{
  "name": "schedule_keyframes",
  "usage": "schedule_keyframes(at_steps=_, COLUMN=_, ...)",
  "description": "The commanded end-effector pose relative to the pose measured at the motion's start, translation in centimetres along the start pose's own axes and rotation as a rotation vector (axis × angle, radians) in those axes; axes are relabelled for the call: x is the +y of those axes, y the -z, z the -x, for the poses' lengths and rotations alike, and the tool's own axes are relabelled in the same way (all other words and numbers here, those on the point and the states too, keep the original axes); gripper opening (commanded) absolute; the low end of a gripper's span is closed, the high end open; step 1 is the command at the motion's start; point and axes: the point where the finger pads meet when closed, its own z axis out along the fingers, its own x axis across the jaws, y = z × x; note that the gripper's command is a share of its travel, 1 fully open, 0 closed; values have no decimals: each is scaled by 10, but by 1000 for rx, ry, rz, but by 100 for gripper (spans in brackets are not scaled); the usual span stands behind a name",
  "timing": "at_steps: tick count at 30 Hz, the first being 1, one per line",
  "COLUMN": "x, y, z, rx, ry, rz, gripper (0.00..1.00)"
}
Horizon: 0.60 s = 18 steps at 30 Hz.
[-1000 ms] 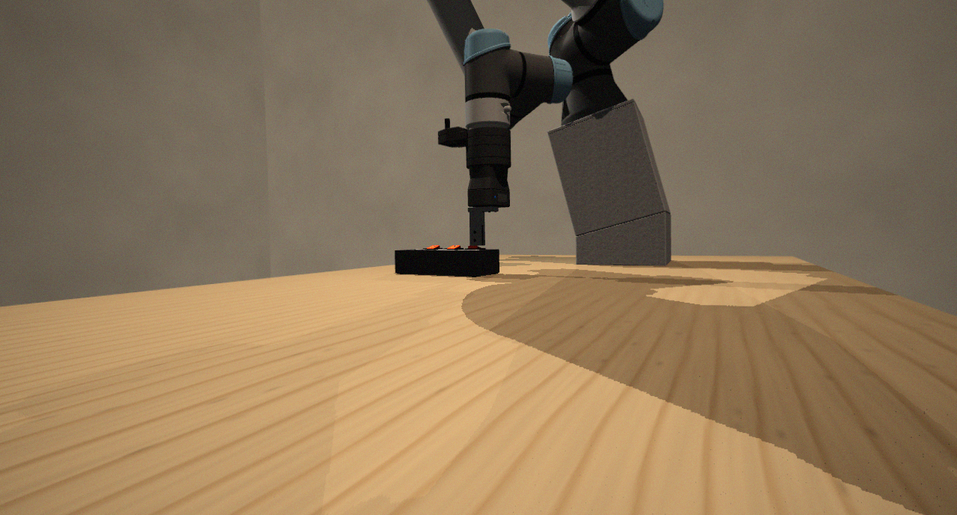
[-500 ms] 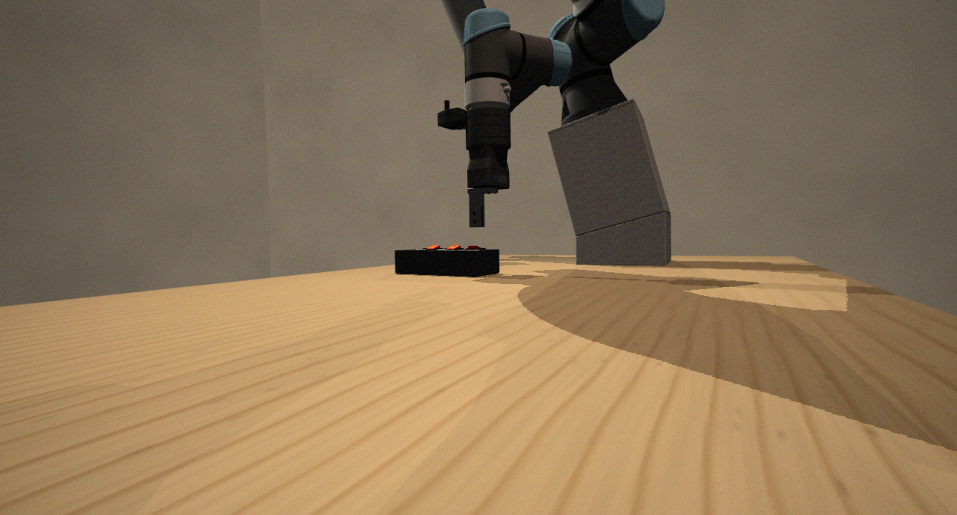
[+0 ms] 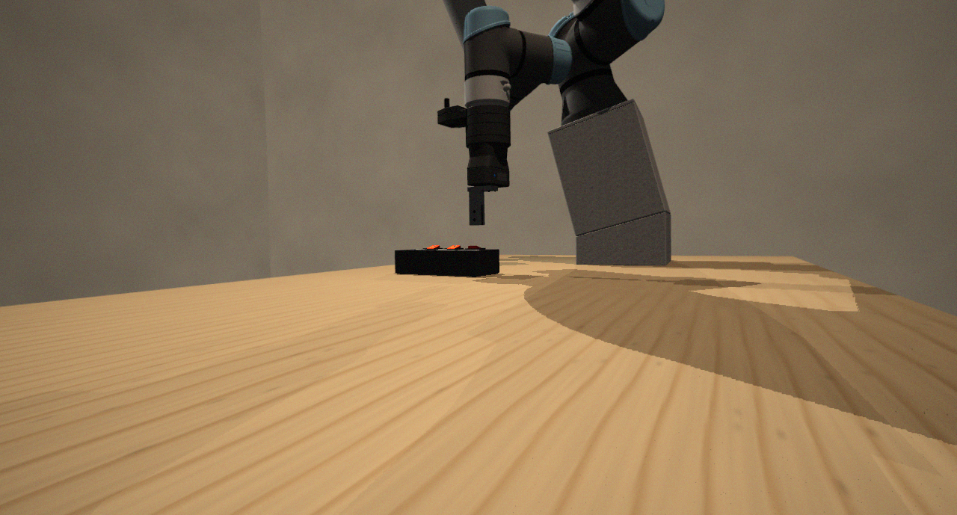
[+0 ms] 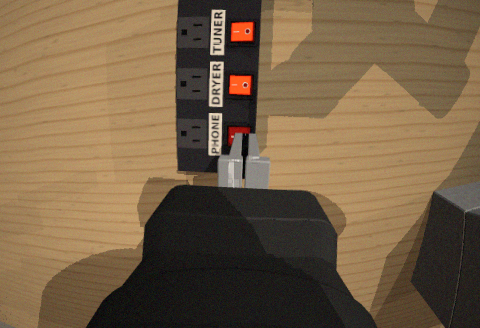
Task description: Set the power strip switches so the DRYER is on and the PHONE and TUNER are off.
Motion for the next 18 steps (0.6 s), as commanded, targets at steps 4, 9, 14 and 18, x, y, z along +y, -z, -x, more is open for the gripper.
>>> schedule_keyframes(at_steps=4, x=0, y=0, z=0, rx=-1, ry=0, rz=0, gripper=0)
schedule_keyframes(at_steps=9, x=-6, y=1, z=1, rx=-1, ry=0, rz=0, gripper=0)
schedule_keyframes(at_steps=14, x=-58, y=8, z=3, rx=-1, ry=0, rz=1, gripper=0)
schedule_keyframes(at_steps=18, x=-90, y=14, z=0, rx=-1, ry=0, rz=-1, gripper=0)
